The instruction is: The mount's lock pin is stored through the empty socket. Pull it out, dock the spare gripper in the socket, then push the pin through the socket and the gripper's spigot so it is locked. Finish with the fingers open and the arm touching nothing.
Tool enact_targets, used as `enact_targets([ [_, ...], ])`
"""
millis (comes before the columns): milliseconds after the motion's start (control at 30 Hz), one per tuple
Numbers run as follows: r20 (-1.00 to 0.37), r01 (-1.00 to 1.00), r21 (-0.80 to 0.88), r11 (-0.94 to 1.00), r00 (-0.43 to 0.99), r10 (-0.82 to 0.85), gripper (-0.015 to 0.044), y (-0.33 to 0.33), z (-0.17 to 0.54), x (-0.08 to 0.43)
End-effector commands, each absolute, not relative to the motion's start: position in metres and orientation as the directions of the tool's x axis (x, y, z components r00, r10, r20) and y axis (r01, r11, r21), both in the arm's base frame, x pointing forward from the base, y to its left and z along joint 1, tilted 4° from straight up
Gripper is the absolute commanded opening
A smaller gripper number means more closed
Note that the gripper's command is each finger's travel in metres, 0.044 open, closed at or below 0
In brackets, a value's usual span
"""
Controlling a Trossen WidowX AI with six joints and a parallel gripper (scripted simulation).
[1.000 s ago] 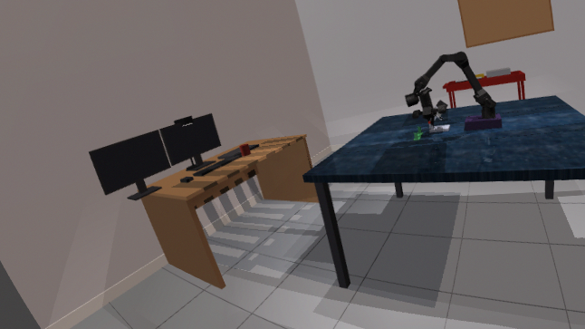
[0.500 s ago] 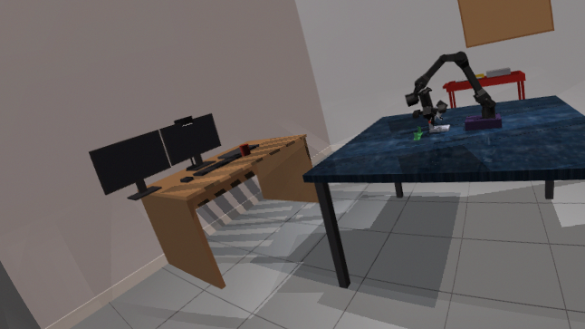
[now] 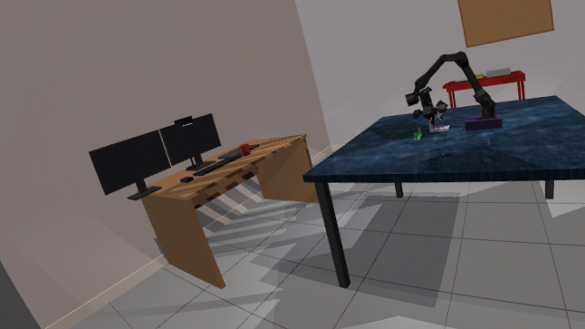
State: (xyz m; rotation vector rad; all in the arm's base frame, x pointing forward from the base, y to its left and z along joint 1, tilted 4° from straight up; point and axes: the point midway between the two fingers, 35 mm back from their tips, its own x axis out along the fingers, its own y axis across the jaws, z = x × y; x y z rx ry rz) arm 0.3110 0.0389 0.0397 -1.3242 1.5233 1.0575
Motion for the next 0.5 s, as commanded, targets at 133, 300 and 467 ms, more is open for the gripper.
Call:
enact_targets([
  [133, -0.953, -0.994, 0.071, 0.088, -0.094, -0.288, 0.0052, 0.0375, 0.0398, 0.3110],
  [300, -0.953, -0.994, 0.071, 0.088, -0.094, -0.288, 0.0184, 0.0375, 0.0398, 0.3110],
  [467, -0.953, -0.994, 0.071, 0.088, -0.094, -0.288, 0.0200, 0.0375, 0.0398, 0.3110],
])
